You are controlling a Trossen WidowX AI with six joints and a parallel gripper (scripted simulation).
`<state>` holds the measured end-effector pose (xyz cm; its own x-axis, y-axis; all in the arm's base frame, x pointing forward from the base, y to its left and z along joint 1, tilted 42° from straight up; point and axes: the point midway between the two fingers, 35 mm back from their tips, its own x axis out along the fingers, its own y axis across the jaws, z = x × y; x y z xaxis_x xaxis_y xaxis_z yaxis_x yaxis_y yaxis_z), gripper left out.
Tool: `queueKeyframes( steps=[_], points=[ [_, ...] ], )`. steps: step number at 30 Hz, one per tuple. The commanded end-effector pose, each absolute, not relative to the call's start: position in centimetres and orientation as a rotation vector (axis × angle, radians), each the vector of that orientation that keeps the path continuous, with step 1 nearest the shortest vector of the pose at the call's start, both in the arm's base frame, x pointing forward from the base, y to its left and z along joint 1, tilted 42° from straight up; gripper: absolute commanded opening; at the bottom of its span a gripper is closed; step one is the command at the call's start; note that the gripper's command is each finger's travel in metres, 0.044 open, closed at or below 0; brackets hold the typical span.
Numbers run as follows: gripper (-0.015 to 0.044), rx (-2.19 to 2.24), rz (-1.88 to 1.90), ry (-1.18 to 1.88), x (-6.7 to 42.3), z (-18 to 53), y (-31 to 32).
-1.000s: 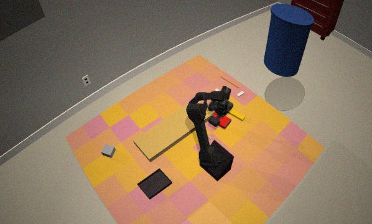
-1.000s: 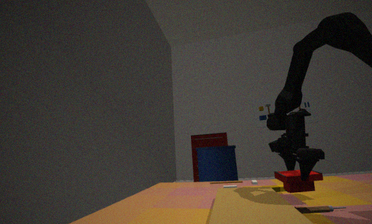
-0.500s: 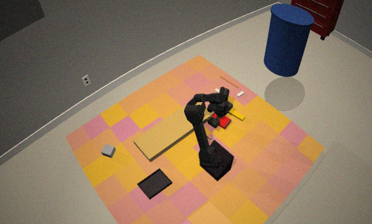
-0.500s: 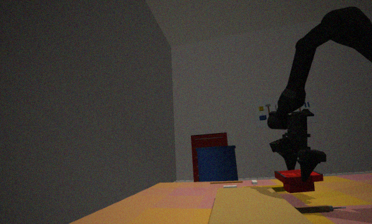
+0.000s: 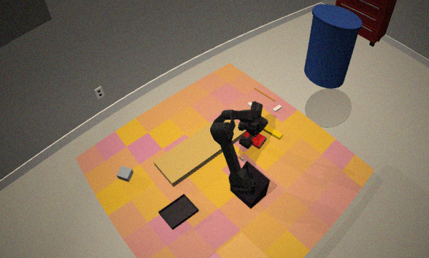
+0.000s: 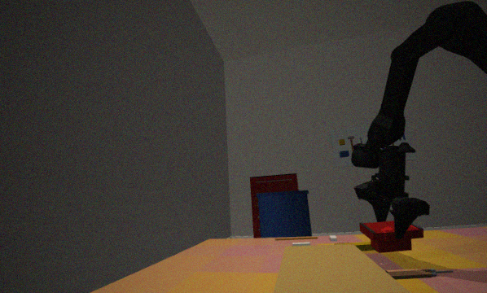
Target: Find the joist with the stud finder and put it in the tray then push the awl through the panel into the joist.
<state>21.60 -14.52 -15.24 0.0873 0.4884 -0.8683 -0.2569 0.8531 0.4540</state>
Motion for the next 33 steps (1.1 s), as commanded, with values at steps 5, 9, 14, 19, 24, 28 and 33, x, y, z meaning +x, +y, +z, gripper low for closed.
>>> queueKeyframes(
  steps=[5,9,14,19,24,28,33],
  points=[
    [0.0000,0.179,0.535,1.382,21.55,-15.21,-14.48],
    [0.0000,0.163,0.521,1.384,21.53,-15.26,-14.41],
    [0.0000,0.142,0.503,1.386,21.51,-15.31,-14.32],
    [0.0000,0.122,0.485,1.387,21.49,-15.34,-14.24],
    [0.0000,0.103,0.467,1.388,21.47,-15.36,-14.16],
    [0.0000,0.087,0.452,1.388,21.46,-15.36,-14.10],
    [0.0000,0.068,0.433,1.388,21.44,-15.35,-14.02]
  ],
)
